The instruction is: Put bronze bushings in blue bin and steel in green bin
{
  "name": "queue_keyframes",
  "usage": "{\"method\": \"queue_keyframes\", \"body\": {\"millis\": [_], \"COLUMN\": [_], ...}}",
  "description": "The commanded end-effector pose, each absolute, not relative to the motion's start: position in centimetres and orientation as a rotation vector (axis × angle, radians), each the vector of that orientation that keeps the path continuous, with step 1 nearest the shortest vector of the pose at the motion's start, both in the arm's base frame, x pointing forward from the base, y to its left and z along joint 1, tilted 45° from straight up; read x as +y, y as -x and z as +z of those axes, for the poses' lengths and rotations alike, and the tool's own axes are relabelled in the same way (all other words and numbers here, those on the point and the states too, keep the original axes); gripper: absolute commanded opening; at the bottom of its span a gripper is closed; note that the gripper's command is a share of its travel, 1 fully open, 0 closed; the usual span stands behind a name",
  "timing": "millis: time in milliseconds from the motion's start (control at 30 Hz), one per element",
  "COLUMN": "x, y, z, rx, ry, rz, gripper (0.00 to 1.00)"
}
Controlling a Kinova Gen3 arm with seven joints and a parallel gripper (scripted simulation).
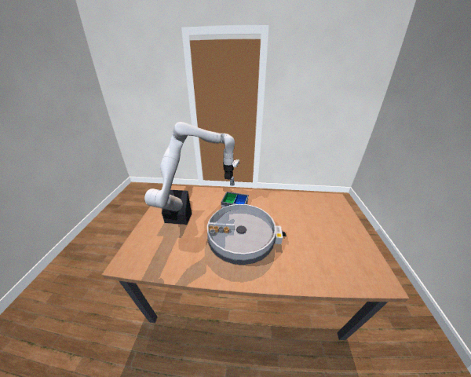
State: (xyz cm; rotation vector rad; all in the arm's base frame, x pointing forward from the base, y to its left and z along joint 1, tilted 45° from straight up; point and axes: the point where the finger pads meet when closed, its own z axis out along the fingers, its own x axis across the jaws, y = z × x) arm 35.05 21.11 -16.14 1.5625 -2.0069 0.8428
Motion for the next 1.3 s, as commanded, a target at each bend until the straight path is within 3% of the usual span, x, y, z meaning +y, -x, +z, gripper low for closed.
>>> {"method": "queue_keyframes", "body": {"millis": [0, 1267], "x": [21.2, 15.4], "y": [-35.1, -35.2], "z": [-16.1, -22.0], "rx": [-2.008, -2.009], "ry": [-1.565, -1.565], "rz": [0.842, 0.841], "gripper": [0.0, 0.0]}}
